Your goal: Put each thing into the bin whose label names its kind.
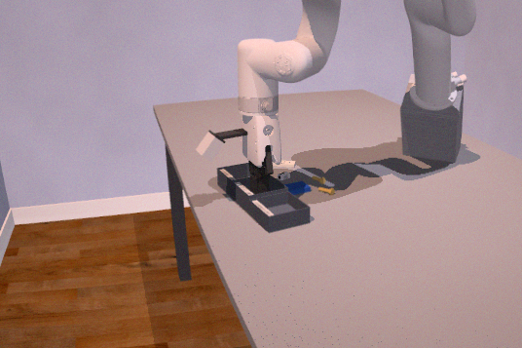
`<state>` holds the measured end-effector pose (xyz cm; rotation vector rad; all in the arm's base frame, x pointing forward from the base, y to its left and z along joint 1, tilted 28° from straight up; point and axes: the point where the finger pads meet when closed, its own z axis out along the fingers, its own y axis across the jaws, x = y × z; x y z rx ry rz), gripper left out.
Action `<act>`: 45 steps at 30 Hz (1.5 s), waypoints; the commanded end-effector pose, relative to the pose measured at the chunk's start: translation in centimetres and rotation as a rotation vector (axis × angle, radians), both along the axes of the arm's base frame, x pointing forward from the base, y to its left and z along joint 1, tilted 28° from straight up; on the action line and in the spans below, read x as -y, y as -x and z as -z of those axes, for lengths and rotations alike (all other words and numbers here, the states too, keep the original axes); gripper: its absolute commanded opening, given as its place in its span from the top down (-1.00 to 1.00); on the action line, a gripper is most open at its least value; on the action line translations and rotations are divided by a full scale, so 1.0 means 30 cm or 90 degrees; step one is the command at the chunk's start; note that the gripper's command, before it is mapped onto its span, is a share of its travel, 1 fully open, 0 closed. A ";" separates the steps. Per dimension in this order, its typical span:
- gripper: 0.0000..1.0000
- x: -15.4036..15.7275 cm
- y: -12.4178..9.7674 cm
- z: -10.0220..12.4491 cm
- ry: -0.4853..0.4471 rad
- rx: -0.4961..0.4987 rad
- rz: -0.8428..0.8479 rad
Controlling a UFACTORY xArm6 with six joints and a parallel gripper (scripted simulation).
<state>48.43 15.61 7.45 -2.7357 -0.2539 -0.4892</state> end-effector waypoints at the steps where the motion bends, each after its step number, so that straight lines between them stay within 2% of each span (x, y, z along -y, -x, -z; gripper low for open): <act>1: 0.85 0.000 -0.003 -0.004 0.000 0.002 0.000; 28: 0.85 0.000 -0.003 -0.005 0.000 0.002 0.000; 45: 0.85 0.025 0.017 -0.063 0.000 0.002 0.000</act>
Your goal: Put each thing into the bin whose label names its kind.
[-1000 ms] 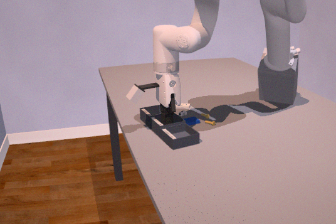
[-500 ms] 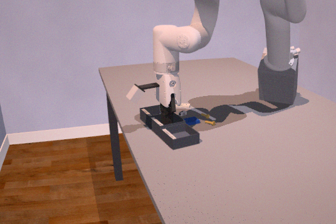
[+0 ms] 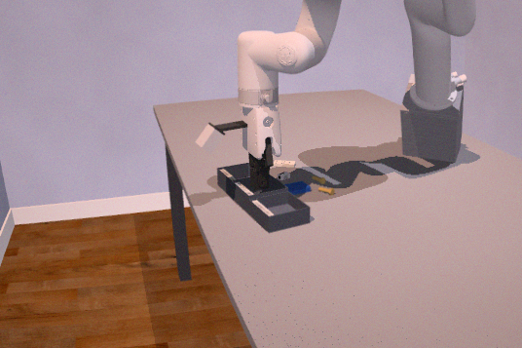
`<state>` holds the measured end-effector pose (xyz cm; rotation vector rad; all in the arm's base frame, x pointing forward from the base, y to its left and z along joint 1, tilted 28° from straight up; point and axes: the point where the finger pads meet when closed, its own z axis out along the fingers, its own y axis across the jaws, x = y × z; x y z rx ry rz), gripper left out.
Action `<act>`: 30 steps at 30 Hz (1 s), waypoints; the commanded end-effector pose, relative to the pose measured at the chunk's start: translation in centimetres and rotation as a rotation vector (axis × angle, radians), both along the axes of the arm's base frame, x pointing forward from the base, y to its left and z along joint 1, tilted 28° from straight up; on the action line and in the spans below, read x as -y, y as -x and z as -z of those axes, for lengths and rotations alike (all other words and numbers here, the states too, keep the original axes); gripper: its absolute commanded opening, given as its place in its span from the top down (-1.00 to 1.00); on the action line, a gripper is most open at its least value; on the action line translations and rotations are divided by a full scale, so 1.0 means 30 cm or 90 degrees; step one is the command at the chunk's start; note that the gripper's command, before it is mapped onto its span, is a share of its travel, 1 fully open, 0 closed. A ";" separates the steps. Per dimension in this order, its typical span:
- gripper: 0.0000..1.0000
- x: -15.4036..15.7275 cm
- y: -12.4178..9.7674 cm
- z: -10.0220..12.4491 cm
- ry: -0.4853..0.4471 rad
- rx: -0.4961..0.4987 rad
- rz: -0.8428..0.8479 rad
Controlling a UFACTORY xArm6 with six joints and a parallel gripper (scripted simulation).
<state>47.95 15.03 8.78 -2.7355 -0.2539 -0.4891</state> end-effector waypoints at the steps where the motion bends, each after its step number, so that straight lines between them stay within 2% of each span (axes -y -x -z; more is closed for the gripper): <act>1: 0.85 0.007 0.002 -0.022 0.000 0.002 0.000; 7: 0.85 0.017 0.010 -0.046 0.000 0.002 0.000; 15: 0.85 0.045 0.034 -0.114 0.000 0.002 0.000; 20: 0.85 0.045 0.034 -0.113 0.000 0.002 0.000; 27: 0.85 -0.062 0.062 -0.149 0.000 0.002 0.000; 30: 0.85 -0.078 0.066 -0.154 0.000 0.002 0.000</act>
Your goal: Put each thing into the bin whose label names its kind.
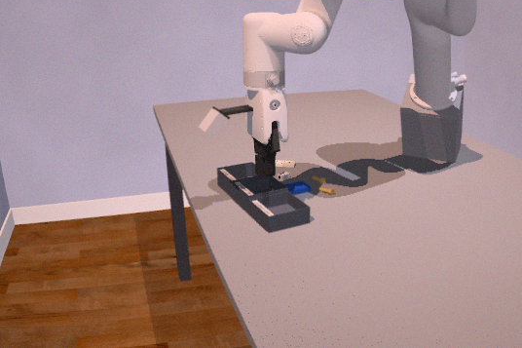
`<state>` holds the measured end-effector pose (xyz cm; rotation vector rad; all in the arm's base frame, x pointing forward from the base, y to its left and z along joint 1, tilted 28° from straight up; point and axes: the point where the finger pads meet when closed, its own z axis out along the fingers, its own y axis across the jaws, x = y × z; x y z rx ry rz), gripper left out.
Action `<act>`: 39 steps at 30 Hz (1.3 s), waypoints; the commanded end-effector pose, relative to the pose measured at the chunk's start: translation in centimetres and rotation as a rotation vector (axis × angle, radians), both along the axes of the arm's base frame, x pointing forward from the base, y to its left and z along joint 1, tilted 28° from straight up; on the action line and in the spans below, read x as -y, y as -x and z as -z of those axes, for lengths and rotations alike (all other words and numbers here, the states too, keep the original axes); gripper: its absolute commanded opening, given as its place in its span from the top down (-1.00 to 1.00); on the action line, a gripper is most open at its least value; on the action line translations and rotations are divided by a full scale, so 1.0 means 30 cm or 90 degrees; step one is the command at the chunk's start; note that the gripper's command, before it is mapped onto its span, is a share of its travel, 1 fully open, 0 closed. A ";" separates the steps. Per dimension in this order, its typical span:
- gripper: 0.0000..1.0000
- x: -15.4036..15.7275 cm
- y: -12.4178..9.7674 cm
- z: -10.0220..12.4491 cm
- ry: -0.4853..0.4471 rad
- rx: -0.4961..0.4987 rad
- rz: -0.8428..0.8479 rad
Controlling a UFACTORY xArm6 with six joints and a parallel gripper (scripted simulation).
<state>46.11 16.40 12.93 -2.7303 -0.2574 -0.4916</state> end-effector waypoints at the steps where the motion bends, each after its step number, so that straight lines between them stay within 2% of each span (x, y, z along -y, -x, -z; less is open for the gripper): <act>1: 0.85 -0.048 0.009 -0.020 0.002 0.001 0.002; 9: 0.85 -0.167 0.041 -0.059 0.002 0.001 0.002; 16: 0.85 -0.167 0.041 -0.059 0.002 0.001 0.002; 31: 0.85 -0.216 0.001 0.058 0.002 0.000 0.002; 39: 0.85 -0.231 -0.012 0.094 0.002 0.000 0.002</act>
